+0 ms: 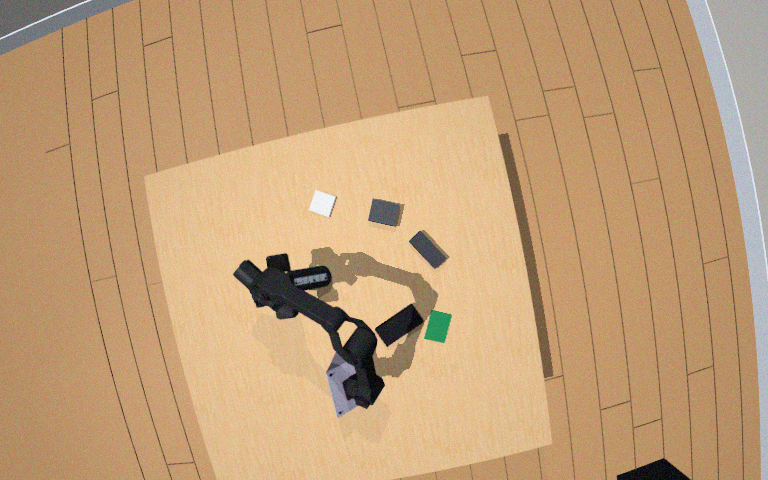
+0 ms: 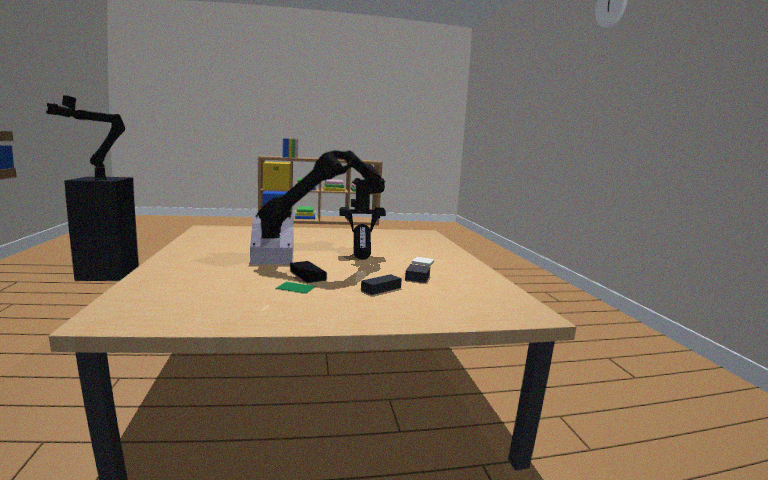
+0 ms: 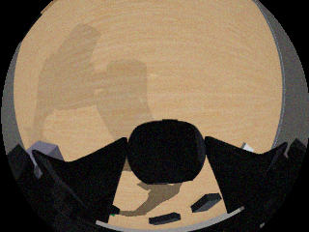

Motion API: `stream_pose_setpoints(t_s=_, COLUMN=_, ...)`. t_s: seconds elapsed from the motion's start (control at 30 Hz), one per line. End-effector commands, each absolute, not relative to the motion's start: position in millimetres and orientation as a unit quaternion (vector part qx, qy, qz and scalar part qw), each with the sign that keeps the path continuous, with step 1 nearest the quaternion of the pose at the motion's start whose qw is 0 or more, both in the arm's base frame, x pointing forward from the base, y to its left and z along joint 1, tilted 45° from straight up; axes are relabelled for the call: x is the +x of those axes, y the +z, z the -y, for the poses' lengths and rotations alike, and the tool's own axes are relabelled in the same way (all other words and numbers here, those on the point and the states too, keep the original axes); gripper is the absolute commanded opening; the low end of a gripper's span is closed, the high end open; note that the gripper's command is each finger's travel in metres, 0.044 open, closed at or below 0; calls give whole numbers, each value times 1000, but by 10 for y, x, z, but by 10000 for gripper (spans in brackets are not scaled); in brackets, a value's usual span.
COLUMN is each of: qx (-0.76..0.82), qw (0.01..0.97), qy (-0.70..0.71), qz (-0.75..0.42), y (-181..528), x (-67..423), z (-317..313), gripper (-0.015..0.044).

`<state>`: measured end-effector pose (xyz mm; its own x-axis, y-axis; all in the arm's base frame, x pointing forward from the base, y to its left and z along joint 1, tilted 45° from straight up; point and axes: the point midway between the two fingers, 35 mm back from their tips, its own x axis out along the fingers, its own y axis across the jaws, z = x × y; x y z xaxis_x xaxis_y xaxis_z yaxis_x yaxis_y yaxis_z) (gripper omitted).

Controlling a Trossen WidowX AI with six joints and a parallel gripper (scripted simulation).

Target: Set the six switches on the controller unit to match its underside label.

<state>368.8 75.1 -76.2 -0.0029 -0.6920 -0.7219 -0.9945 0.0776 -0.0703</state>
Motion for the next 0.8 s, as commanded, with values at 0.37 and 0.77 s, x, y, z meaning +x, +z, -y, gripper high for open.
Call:
stream_pose_setpoints(t_s=0.37, qx=-627, qw=304, qy=239, qz=-676, y=-919, x=3679, z=-639, gripper=338)
stream_pose_setpoints(t_s=0.77, qx=-627, qw=304, qy=239, qz=-676, y=-1013, x=3683, z=-620, gripper=338)
